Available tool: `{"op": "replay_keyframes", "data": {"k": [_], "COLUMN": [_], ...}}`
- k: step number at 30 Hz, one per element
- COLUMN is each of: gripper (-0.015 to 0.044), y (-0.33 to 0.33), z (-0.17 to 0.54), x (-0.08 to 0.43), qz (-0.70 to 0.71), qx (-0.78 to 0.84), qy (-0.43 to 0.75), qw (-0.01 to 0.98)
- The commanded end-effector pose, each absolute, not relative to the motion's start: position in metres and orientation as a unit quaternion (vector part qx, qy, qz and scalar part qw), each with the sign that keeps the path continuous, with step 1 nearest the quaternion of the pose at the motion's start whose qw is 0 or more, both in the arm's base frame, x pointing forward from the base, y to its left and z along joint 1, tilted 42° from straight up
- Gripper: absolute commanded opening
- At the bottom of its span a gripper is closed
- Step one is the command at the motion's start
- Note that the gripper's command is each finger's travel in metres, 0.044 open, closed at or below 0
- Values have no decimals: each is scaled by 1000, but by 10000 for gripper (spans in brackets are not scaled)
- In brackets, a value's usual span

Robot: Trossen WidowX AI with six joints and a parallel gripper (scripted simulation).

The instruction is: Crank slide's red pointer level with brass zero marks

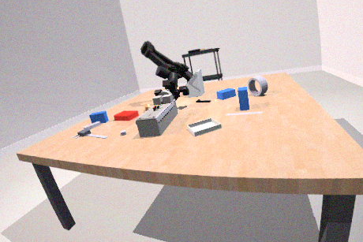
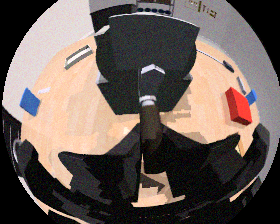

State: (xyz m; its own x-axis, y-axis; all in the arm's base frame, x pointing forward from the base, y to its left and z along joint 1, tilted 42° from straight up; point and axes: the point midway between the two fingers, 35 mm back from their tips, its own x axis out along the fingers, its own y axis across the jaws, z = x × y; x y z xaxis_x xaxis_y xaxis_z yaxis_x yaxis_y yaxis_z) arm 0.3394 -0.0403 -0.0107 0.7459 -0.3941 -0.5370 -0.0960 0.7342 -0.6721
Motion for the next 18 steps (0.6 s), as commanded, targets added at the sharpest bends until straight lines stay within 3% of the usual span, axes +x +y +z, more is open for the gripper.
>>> {"op": "replay_keyframes", "data": {"k": [1,18], "gripper": [0,0], "y": [-33,-27], "z": [-17,-19], "x": [338,336], "qz": [-75,-75], "qx": [-353,-353], "qy": [349,349], "qw": [865,865]}}
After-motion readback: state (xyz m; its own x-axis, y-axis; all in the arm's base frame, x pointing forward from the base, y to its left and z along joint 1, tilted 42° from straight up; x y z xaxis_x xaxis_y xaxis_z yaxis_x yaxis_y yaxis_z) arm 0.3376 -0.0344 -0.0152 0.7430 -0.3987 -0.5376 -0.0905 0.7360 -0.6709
